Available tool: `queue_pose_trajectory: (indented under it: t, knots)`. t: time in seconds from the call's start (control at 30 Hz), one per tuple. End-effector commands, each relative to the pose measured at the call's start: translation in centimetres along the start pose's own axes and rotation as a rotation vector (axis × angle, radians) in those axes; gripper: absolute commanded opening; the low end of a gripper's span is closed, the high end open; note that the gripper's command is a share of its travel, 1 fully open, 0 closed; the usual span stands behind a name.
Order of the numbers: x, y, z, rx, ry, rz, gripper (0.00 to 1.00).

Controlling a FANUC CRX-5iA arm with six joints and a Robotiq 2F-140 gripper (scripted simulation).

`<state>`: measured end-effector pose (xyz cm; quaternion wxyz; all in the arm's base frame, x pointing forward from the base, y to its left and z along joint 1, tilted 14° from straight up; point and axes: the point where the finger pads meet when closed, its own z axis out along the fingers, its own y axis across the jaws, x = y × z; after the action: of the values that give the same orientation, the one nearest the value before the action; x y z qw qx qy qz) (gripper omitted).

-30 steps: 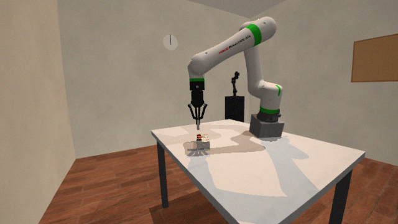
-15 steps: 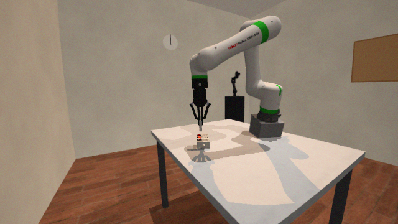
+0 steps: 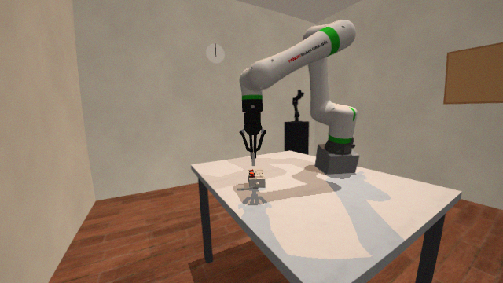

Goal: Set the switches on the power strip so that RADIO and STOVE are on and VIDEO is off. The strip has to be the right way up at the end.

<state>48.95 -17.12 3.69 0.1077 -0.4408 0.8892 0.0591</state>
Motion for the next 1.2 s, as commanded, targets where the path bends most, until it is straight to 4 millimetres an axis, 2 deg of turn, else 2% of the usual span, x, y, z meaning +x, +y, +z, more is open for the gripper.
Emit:
queue_pose_trajectory:
  t: [0.0, 0.63, 1.17]
  knots:
    - [0.0, 0.0, 0.0, 0.000, 0.000, 0.000, 0.00]
    - [0.0, 0.0, 0.1, 0.000, 0.000, 0.000, 0.00]
    - [0.0, 0.0, 1.2, 0.000, 0.000, 0.000, 0.00]
